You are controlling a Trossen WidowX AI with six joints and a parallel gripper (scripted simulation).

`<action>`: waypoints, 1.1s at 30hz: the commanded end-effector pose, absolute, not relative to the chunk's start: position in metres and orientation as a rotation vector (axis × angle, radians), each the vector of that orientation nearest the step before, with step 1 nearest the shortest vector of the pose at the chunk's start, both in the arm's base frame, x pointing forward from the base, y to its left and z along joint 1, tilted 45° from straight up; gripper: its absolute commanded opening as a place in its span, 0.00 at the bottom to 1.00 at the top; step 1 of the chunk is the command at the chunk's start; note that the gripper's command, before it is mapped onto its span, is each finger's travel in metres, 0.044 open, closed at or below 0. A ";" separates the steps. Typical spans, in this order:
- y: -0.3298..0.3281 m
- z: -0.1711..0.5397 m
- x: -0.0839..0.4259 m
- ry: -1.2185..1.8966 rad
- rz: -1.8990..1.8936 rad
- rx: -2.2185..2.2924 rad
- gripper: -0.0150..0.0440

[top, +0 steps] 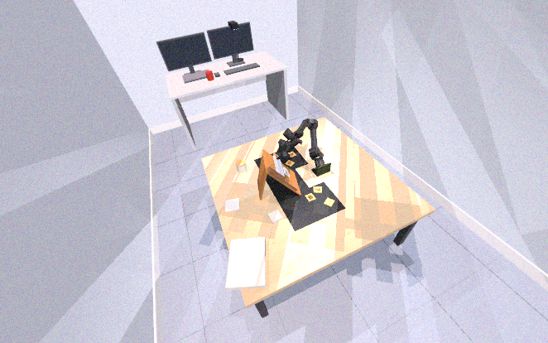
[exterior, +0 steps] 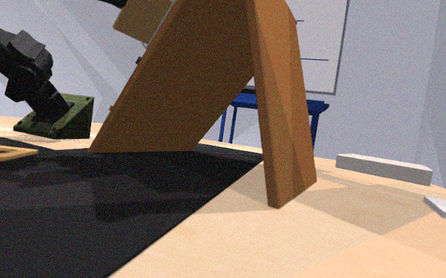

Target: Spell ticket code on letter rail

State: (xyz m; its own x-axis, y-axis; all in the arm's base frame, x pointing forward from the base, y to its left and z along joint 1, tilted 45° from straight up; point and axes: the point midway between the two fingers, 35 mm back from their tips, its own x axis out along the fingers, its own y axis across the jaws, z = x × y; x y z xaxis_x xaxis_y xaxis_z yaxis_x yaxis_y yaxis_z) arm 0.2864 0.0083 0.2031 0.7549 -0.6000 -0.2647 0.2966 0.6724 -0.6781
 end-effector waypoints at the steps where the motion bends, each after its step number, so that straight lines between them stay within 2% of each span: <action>1: 0.010 0.201 0.287 0.503 -0.532 -0.655 0.25; 33: 0.020 0.190 0.292 0.502 -0.532 -0.654 0.25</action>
